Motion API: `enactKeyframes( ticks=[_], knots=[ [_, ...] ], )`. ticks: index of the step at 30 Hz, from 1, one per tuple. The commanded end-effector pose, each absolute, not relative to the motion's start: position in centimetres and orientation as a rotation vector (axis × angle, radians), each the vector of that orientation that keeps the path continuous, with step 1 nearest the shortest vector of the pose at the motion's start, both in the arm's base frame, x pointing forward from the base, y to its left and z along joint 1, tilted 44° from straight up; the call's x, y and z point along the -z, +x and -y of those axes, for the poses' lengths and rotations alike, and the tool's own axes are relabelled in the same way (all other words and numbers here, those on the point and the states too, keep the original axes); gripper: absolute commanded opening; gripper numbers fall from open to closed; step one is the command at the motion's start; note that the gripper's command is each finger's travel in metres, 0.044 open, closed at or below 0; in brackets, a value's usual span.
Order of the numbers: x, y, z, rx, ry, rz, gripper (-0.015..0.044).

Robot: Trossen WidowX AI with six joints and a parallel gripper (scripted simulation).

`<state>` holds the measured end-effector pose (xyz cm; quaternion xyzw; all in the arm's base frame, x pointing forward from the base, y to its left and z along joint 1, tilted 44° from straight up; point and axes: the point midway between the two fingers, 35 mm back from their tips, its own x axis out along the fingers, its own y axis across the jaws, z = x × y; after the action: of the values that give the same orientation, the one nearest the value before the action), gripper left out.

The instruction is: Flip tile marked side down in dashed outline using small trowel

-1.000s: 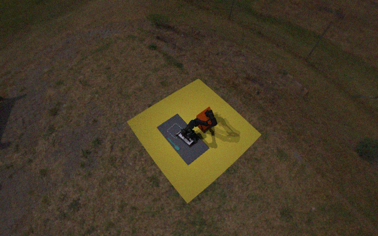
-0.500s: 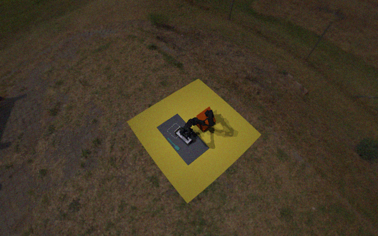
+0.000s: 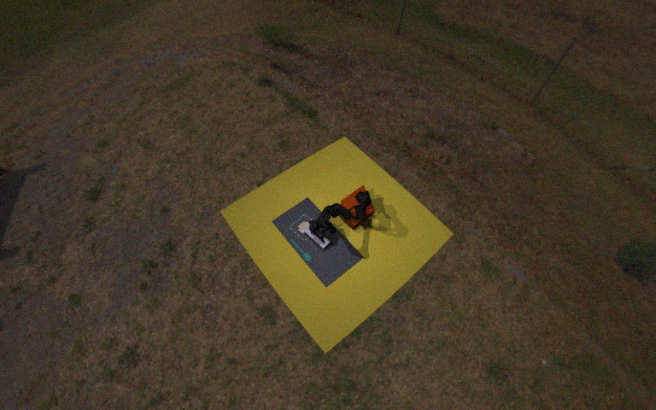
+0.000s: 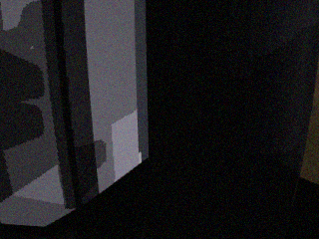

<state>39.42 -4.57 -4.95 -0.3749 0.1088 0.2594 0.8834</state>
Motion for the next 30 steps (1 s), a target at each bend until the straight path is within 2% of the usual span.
enactKeyframes(
  ticks=[1, 30],
  knots=[
    [6.1, 39.7, 4.7, -0.537, -0.786, -0.222, 0.0],
    [0.2, 39.8, 3.2, -0.537, -0.785, -0.222, 0.0]
  ],
)
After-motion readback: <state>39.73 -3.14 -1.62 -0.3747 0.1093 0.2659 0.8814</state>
